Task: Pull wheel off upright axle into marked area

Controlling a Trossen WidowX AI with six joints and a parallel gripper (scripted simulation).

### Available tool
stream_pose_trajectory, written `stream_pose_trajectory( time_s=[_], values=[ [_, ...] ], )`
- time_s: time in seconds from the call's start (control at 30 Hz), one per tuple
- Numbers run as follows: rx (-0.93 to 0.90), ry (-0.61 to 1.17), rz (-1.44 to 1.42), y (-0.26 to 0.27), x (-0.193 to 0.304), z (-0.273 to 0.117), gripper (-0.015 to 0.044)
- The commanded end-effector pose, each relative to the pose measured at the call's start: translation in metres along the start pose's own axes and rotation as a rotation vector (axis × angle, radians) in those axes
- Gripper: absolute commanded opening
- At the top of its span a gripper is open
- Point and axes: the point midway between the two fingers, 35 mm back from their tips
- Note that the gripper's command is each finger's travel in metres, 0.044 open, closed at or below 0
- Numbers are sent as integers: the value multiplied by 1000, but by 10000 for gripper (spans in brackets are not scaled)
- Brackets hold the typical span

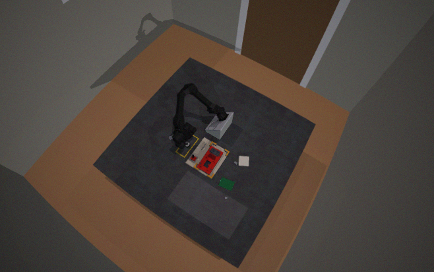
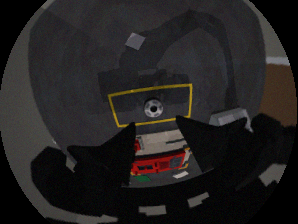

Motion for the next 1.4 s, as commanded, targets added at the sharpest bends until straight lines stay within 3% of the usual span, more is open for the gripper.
stream_pose_trajectory(
  time_s=[0.0,0.17,0.27,1.37],
  values=[
    [0,1,0,-2,1,-2,326],
    [9,6,4,-65,22,-44,440],
    [10,-2,6,-87,23,-54,440],
    [10,-2,6,-87,23,-54,440]
  ],
)
Point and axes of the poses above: the point midway between the two fingers, 35 mm back from their tips, its own z axis out along the fingers, its own y axis across the jaws, x = y × z, and after that the axes turned 10 degrees about z, right-handed
